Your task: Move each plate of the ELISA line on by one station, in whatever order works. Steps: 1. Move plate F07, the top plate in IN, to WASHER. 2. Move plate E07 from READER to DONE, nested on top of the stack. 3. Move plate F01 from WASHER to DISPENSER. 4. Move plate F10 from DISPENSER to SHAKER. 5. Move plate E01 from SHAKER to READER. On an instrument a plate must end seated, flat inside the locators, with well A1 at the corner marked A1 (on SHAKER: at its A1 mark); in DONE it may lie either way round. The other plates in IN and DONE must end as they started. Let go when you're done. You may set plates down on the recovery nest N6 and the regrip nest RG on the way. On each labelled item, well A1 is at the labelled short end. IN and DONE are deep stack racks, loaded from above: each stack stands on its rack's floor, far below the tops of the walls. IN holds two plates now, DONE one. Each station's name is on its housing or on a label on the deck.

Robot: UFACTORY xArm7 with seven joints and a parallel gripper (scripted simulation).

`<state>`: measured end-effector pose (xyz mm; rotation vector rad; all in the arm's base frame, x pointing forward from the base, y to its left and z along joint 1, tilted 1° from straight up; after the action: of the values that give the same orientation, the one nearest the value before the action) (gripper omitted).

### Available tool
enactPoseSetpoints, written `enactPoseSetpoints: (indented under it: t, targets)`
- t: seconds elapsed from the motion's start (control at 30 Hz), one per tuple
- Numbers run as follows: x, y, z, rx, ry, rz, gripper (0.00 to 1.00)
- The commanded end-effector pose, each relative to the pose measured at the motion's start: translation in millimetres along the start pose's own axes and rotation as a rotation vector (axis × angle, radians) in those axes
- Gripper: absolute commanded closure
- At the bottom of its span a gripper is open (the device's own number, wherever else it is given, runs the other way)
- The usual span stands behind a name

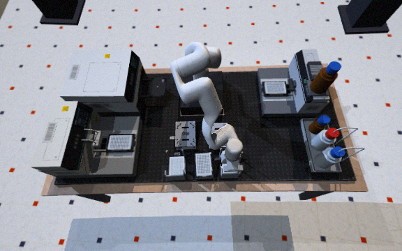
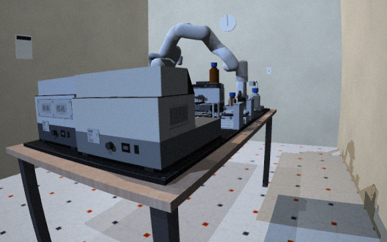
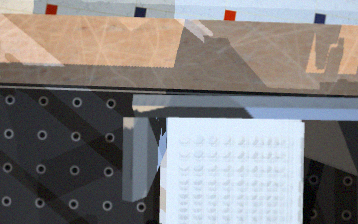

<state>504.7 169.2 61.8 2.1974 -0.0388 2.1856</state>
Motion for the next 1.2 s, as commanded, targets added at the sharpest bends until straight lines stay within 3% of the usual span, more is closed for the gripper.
enactPoseSetpoints:
  t: [0.0, 1.17]
  targets:
    - [7.7, -0.7, 1.5, 0.000, 0.005, 0.002, 0.00]
    - [49.1, -0.7, 1.4, 0.000, 0.005, 0.002, 0.00]
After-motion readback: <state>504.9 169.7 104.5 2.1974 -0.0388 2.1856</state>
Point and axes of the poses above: the point where the finger pads meet when closed, its own x axis back along the fingers, its own y axis across the jaws, z = x × y, the point moved 7 cm from there along x, back along the fingers, and after that the axes turned 6 degrees about -x, right-handed, at the moved point
